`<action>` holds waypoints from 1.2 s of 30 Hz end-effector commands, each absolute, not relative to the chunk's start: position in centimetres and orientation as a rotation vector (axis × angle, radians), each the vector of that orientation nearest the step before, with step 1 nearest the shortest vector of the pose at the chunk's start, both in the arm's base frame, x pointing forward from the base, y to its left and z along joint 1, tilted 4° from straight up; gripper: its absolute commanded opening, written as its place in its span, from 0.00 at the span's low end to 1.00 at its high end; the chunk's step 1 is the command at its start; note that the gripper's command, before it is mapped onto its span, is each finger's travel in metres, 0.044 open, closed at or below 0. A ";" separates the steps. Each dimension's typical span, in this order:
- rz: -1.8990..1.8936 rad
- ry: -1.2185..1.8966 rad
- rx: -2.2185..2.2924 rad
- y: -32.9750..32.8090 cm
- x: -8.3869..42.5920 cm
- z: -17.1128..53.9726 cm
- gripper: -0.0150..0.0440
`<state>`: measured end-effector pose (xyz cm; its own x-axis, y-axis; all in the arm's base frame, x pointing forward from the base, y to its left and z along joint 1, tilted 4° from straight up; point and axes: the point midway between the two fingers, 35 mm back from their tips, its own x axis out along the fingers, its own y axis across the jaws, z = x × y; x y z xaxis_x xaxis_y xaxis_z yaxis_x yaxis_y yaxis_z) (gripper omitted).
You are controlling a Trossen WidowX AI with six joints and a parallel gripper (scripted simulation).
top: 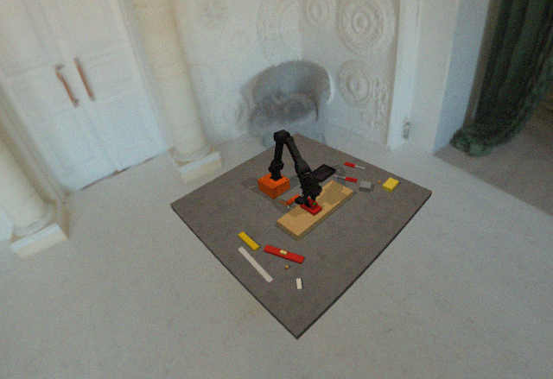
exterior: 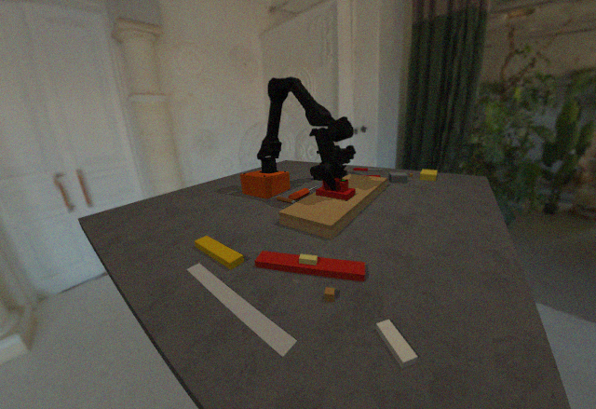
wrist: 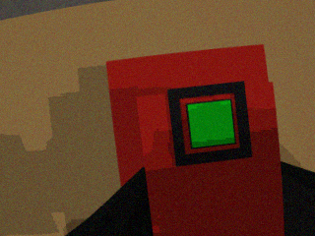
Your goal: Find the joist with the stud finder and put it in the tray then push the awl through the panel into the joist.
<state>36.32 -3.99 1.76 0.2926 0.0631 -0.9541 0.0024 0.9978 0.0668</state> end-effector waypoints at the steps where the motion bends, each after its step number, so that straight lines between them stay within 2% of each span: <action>1: 0.041 1.275 0.060 -2.9 36.2 1.8 0.25; 36: 0.047 1.274 0.068 5.9 36.2 2.4 0.25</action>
<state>36.20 4.91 2.33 0.2925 0.0708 -0.9536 0.0045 0.9971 0.0755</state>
